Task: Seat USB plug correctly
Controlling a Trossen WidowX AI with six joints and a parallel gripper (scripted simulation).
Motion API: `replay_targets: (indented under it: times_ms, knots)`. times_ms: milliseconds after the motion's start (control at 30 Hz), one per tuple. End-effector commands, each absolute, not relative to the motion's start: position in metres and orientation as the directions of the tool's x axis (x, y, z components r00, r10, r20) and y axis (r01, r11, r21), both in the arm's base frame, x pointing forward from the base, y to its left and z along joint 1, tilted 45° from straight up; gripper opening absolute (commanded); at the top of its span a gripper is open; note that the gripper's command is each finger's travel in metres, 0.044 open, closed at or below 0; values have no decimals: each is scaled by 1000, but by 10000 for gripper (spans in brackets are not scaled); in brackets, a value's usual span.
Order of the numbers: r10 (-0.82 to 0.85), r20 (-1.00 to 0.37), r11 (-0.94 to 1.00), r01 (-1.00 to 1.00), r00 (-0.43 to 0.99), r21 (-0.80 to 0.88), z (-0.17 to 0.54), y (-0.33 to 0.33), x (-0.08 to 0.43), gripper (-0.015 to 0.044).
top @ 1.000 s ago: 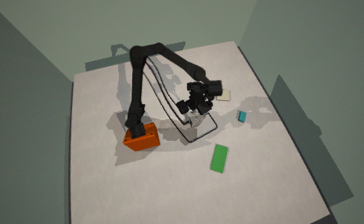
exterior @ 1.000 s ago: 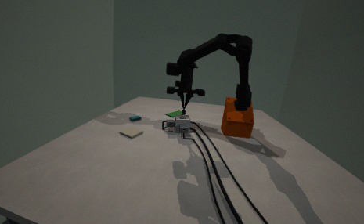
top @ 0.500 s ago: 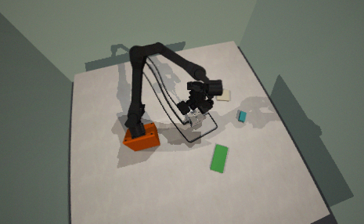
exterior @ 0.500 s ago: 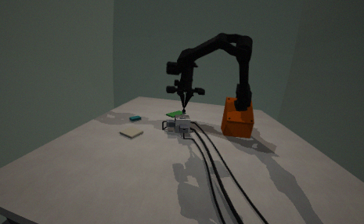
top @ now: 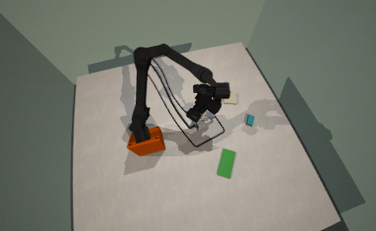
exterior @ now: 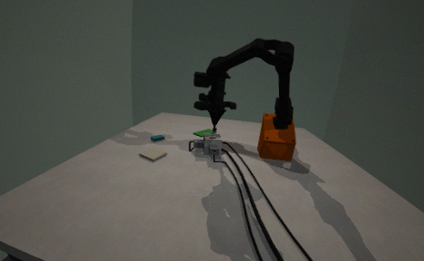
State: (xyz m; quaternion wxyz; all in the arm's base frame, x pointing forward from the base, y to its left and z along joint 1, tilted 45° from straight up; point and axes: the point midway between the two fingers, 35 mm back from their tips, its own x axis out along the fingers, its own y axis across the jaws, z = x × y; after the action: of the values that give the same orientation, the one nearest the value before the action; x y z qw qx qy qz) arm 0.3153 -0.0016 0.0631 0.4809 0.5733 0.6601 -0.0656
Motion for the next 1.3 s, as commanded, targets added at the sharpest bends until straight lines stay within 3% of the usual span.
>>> replay_targets:
  times_ms: [0,633,1267]
  knots:
    - [693,-710,402,754,120,519,63,-2,315,0]
    - [693,-710,638,355,120,683,63,-2,315,0]
    - [693,-710,720,-130,120,681,63,-2,315,0]
